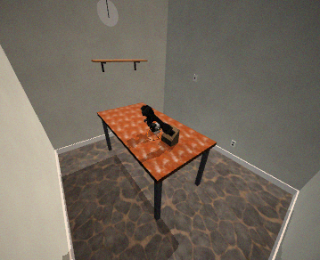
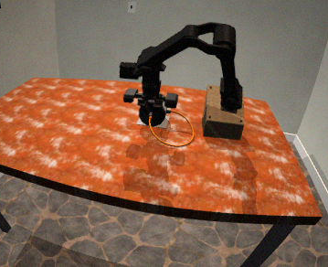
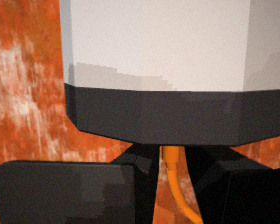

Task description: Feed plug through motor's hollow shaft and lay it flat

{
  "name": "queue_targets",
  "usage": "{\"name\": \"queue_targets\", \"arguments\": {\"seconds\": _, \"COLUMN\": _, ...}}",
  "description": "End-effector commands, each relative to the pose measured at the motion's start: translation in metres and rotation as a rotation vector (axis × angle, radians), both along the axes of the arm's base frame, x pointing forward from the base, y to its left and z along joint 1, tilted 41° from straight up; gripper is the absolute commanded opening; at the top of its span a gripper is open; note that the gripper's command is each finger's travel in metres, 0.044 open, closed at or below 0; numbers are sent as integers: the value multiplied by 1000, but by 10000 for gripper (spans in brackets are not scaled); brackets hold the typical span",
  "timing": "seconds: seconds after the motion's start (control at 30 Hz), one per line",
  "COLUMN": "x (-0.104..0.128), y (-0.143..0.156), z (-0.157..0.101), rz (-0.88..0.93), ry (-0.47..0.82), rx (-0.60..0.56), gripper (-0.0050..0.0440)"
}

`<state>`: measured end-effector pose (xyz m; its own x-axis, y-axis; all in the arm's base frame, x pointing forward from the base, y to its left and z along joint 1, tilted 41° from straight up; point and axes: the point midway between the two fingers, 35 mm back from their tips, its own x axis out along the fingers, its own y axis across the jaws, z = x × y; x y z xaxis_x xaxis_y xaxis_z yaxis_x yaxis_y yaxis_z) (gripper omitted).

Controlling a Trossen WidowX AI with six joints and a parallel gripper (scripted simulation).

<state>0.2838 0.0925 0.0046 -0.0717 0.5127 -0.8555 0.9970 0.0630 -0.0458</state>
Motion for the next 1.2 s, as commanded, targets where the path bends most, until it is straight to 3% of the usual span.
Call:
{"name": "queue_targets", "arguments": {"seconds": 0.0, "x": 0, "y": 0, "z": 0, "rz": 0, "ry": 0, "rx": 0, "gripper": 0}}
{"name": "queue_targets", "arguments": {"seconds": 0.17, "x": 0, "y": 0, "z": 0, "rz": 0, "ry": 0, "rx": 0, "gripper": 0}}
{"name": "queue_targets", "arguments": {"seconds": 0.3, "x": 0, "y": 0, "z": 0, "rz": 0, "ry": 0, "rx": 0, "gripper": 96}}
{"name": "queue_targets", "arguments": {"seconds": 0.33, "x": 0, "y": 0, "z": 0, "rz": 0, "ry": 0, "rx": 0, "gripper": 100}}
{"name": "queue_targets", "arguments": {"seconds": 0.67, "x": 0, "y": 0, "z": 0, "rz": 0, "ry": 0, "rx": 0, "gripper": 100}}
{"name": "queue_targets", "arguments": {"seconds": 0.8, "x": 0, "y": 15, "z": 23, "rz": 2, "ry": 1, "rx": -6, "gripper": 100}}
{"name": "queue_targets", "arguments": {"seconds": 1.17, "x": -1, "y": 10, "z": 8, "rz": 2, "ry": 1, "rx": -6, "gripper": 100}}
